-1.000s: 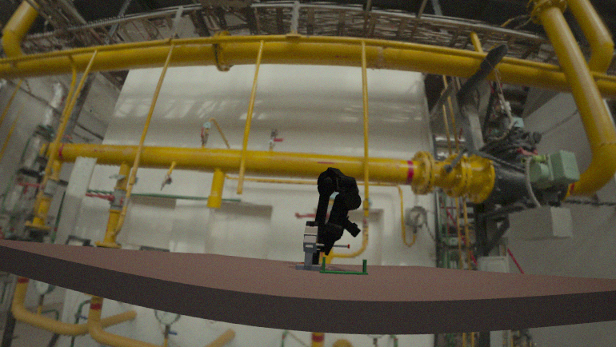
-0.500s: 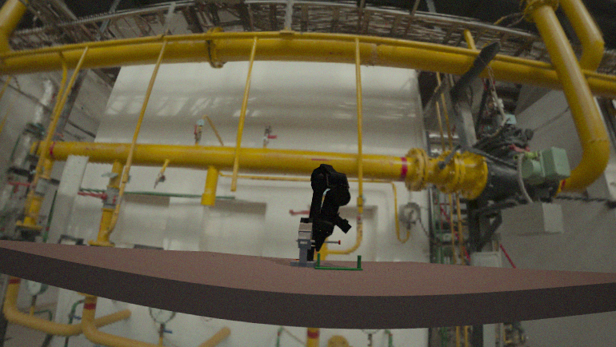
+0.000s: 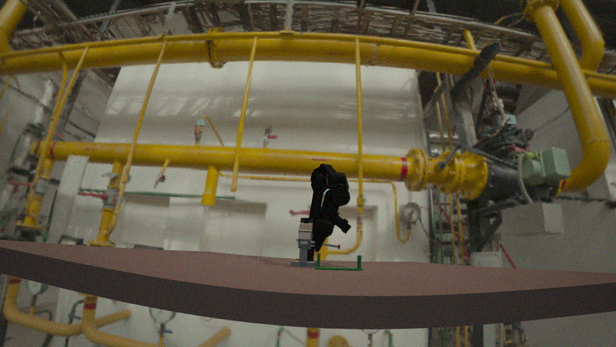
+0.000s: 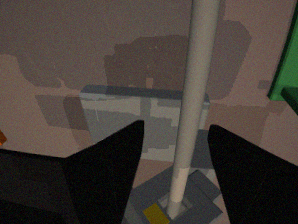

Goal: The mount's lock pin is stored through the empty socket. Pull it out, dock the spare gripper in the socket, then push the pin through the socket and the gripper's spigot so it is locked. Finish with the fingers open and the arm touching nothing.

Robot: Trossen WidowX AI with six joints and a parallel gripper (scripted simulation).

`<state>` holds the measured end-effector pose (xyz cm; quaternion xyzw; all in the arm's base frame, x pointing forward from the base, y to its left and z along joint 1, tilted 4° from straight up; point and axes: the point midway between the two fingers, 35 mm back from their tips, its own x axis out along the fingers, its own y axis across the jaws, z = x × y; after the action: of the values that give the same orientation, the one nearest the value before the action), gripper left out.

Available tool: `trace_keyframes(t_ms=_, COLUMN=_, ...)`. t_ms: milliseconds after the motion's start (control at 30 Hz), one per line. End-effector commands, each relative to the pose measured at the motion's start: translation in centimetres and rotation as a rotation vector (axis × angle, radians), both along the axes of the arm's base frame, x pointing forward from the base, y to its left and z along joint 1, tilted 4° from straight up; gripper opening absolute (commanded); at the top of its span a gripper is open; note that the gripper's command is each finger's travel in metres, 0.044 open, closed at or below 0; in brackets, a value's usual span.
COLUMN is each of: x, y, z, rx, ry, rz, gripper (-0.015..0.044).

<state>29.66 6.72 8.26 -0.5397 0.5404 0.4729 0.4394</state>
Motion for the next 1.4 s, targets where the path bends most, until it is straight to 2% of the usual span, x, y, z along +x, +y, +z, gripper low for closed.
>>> trace_keyframes(t_ms=0, x=0.0, y=0.1, z=0.2, rx=0.0, ry=0.0, rz=-0.001, gripper=0.02)
trace_keyframes(t_ms=1267, x=-0.9, y=5.0, z=8.2, rx=-0.015, ry=0.012, rz=0.032, gripper=0.02)
trace_keyframes(t_ms=1367, x=-0.9, y=4.7, z=7.8, rx=-0.016, ry=0.01, rz=0.034, gripper=0.0279)
